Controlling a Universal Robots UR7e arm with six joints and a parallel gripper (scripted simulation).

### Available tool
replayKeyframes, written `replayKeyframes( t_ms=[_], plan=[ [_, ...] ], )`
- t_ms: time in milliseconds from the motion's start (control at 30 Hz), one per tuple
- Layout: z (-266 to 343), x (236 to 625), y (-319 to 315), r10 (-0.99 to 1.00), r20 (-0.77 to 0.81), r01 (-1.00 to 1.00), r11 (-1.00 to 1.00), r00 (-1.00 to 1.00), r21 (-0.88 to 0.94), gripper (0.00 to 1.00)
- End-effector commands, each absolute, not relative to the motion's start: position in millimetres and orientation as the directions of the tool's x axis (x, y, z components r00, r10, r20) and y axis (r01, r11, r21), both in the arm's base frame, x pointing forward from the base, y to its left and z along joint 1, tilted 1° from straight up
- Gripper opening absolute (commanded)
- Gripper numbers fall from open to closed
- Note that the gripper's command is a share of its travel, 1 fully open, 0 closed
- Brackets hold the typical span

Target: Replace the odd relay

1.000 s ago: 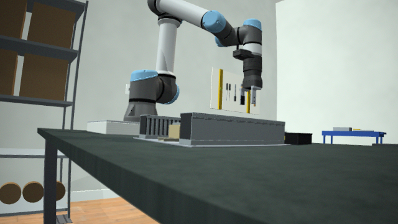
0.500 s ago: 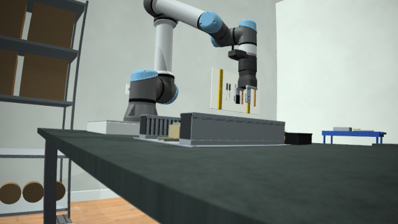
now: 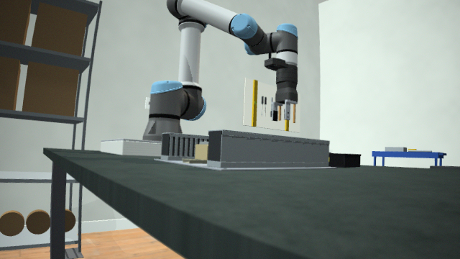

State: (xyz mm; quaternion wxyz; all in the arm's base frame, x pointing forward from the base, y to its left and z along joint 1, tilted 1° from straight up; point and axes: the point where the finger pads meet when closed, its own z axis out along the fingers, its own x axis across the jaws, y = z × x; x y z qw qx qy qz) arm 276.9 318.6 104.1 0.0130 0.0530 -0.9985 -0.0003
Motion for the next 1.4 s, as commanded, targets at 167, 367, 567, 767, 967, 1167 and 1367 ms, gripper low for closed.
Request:
replayKeyframes(
  t_ms=[167,367,567,767,967,1167,1367],
  plan=[
    [104.5,286.5,319.5,-0.104,0.023,-0.104,0.995,-0.994,0.005,1.00],
    [104.5,286.5,319.5,-0.104,0.023,-0.104,0.995,-0.994,0.005,1.00],
    [104.5,286.5,319.5,-0.104,0.023,-0.104,0.995,-0.994,0.005,1.00],
    [104.2,290.0,319.6,-0.104,0.023,-0.104,0.995,-0.994,0.005,1.00],
    [104.2,290.0,319.6,-0.104,0.023,-0.104,0.995,-0.994,0.005,1.00],
    [103.7,288.5,319.6,-0.106,0.024,-0.106,0.994,-0.994,0.003,1.00],
    [104.1,291.7,319.7,-0.104,0.023,-0.104,0.995,-0.994,0.005,1.00]
  ],
)
